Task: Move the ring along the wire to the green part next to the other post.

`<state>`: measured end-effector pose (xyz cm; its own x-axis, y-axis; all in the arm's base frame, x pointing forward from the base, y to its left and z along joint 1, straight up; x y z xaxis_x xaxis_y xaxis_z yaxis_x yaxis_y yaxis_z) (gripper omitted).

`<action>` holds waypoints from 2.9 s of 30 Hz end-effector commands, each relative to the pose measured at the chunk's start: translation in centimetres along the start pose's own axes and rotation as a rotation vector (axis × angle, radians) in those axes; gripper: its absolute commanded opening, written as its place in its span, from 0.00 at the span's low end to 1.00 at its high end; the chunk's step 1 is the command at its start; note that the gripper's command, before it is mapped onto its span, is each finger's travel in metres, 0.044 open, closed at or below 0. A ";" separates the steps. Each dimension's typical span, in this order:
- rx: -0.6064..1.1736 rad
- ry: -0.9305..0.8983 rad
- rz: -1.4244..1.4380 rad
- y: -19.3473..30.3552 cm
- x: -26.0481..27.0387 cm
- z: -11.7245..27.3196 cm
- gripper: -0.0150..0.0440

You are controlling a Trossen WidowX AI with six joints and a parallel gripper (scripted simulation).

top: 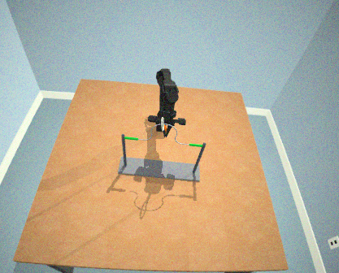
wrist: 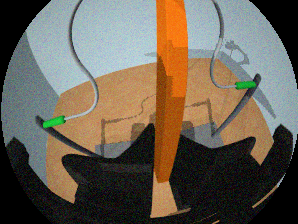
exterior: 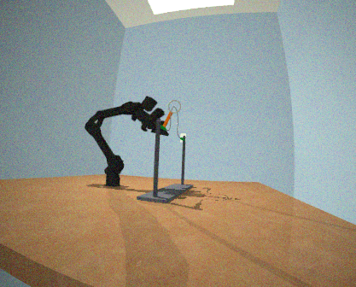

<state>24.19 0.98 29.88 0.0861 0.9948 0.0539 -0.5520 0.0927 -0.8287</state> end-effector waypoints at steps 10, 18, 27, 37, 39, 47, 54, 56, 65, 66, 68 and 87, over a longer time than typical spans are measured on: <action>-0.009 0.118 0.172 0.1 -0.9 -0.1 0.00; -0.017 0.192 0.280 0.1 -1.5 -0.1 0.00; -0.026 0.276 0.403 0.0 -2.2 -0.1 0.00; -0.035 0.368 0.539 -0.3 -2.8 0.1 0.00; -0.037 0.387 0.567 -0.3 -3.0 0.1 0.00; -0.044 0.461 0.676 -0.6 -3.5 0.2 0.00; -0.050 0.525 0.772 -0.9 -3.9 0.4 0.00; -0.052 0.544 0.800 -0.9 -4.0 0.5 0.00; -0.059 0.627 0.923 -1.4 -4.4 0.7 0.00; -0.060 0.636 0.937 -1.4 -4.5 0.8 0.00; -0.062 0.654 0.964 -1.5 -4.6 0.8 0.00; -0.076 0.829 1.225 -2.6 -5.2 1.5 0.00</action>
<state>24.02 -4.20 32.38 0.0603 0.1802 -0.9818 -0.5829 -0.7921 -0.1812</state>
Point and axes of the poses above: the point midway between the two fingers, 35 mm back from their tips, its own z axis back along the fingers, its own x axis across the jaws, y = z × x, the point moved 2 cm from there along z, back along the fingers, and after that the axes turned 6 degrees about z, right-handed, at the moved point
